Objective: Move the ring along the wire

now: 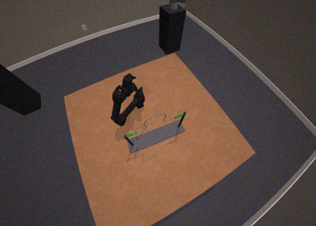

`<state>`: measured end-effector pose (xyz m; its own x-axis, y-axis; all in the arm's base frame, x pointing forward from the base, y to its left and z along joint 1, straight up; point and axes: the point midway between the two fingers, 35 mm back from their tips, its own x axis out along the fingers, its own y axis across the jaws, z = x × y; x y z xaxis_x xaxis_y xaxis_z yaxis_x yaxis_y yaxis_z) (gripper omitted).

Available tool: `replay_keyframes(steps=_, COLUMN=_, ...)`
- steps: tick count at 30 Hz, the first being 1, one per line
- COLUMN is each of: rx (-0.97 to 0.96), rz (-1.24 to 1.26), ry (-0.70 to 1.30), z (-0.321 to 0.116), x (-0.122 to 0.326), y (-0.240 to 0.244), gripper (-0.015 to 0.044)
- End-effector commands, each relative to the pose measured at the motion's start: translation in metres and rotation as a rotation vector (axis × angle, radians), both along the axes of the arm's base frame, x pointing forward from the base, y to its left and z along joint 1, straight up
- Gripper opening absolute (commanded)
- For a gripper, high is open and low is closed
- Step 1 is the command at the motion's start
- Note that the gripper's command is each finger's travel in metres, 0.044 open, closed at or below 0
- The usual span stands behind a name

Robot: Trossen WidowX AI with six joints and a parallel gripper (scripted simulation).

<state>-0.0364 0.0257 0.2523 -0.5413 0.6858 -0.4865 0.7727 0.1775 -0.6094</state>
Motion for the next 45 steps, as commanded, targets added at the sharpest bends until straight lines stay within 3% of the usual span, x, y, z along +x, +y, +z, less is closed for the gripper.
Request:
replay_keyframes(steps=1, rx=-0.001, rz=-0.003, ry=0.001, z=0.0, x=0.0, y=0.0, gripper=0.0374)
replay_keyframes(steps=9, rx=-0.097, rz=-0.227, ry=0.114, z=0.003, x=-0.007, y=0.03, gripper=0.0164)
replay_keyframes(steps=25, rx=-0.183, rz=-0.703, ry=0.448, z=0.006, x=0.01, y=0.118, gripper=0.016)
replay_keyframes(steps=45, rx=-0.137, rz=-1.261, ry=0.925, z=-0.017, x=0.123, y=0.175, gripper=0.016)
